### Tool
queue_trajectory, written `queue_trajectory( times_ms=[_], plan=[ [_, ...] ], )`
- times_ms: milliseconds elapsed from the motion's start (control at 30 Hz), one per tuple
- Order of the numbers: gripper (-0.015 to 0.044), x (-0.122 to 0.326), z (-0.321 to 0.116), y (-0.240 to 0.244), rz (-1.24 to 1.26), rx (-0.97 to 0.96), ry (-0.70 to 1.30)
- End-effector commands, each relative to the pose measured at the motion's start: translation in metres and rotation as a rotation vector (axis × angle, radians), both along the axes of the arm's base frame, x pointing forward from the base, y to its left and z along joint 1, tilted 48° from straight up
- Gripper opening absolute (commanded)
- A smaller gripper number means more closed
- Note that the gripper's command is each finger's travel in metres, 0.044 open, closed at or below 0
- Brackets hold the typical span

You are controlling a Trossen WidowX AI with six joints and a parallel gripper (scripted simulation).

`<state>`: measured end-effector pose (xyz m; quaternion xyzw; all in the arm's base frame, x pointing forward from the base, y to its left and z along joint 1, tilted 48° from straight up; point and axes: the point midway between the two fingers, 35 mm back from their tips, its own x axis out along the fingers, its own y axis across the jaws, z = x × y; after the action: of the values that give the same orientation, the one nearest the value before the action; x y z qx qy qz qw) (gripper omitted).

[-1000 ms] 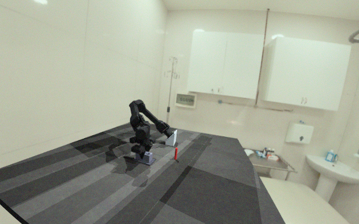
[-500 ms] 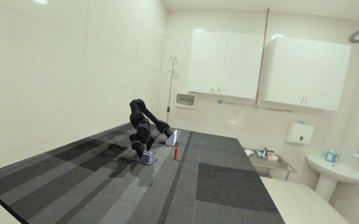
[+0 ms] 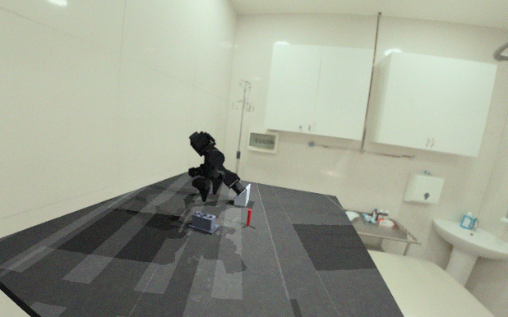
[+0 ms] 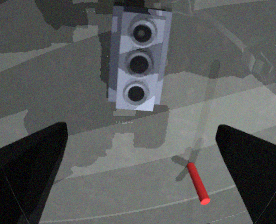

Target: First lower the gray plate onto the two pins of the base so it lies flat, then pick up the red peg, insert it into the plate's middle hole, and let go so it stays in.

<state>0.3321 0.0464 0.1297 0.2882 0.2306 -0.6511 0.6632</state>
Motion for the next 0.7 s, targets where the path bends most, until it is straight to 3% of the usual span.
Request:
queue_trajectory(
  times_ms=[0,267,667],
  plan=[
    [0.044,-0.021,-0.042,0.042,0.097,0.003,0.111],
    [0.044,-0.094,-0.124,0.106,0.3,-0.023,0.34],
    [0.044,-0.092,-0.146,0.083,0.304,-0.025,0.344]
  ],
)
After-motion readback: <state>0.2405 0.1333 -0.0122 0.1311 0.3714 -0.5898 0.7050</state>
